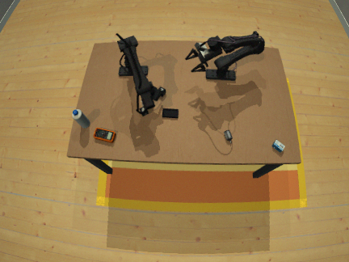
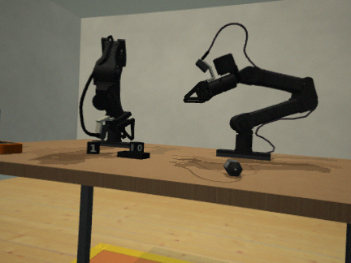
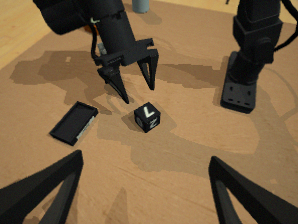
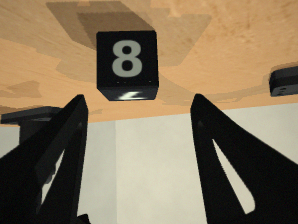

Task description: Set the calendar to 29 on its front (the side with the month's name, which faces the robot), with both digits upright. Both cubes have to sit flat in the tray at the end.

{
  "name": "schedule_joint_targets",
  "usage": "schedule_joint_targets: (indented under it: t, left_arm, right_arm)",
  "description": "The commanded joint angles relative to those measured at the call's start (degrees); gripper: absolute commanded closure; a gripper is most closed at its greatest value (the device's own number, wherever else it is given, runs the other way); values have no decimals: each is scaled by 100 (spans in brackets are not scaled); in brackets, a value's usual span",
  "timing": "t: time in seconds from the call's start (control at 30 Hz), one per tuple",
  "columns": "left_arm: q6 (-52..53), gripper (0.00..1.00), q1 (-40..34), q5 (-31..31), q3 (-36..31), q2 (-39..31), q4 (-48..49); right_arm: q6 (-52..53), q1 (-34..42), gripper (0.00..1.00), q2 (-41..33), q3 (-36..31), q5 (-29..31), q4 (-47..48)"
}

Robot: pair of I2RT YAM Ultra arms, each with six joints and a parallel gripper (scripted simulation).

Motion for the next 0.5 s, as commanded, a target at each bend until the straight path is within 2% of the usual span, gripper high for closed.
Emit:
schedule_joint_targets:
  t: [0.0, 0.47]
  left_arm:
    - [11, 0, 25, 52, 20, -67, 117]
    - [11, 0, 25, 52, 20, -67, 117]
  right_arm:
    - [-308, 84, 36, 162, 312, -316, -341]
    - [-204, 209, 36, 128, 227, -319, -184]
